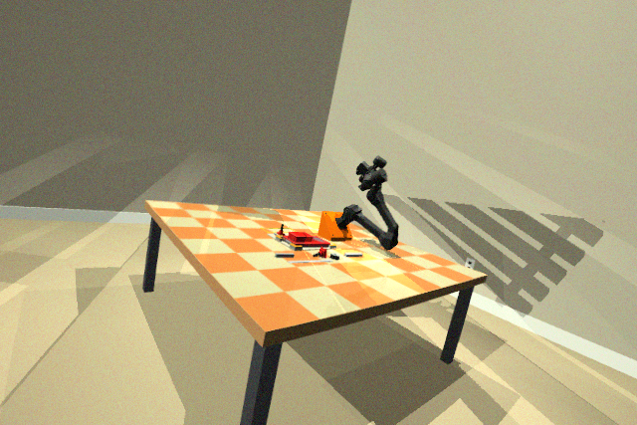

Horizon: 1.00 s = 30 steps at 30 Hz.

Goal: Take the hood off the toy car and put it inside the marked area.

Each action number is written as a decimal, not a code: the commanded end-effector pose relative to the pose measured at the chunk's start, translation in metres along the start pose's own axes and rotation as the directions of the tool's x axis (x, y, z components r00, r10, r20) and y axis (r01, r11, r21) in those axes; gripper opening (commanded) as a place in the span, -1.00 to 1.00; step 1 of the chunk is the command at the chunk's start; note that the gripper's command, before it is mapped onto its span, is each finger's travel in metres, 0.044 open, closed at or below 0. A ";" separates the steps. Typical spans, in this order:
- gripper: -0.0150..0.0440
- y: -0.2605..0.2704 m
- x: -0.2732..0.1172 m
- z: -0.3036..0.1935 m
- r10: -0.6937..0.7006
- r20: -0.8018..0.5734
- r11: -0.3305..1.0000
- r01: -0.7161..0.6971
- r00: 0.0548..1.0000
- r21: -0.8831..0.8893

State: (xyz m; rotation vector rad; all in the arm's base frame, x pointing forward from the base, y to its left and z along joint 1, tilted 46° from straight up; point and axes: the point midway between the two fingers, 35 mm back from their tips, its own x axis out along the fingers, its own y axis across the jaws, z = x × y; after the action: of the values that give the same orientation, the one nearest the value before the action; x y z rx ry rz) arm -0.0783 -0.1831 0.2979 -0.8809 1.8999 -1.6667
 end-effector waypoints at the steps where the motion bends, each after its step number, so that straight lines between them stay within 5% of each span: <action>1: 1.00 0.000 0.000 0.002 0.001 0.009 1.000 -0.001 1.000 0.000; 7: 1.00 -0.006 -0.005 0.066 0.048 0.293 0.999 -0.046 0.955 -0.014; 13: 1.00 -0.002 -0.030 0.136 0.160 0.571 0.986 -0.155 0.805 -0.058; 22: 1.00 0.022 -0.102 0.217 0.399 0.807 0.897 -0.366 0.435 -0.247; 30: 1.00 0.054 -0.187 0.253 0.617 0.784 0.708 -0.483 0.067 -0.516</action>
State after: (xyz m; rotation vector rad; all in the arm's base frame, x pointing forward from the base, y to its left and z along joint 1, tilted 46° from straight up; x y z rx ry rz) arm 0.1932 -0.2370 0.2040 -0.8053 1.1843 -0.4151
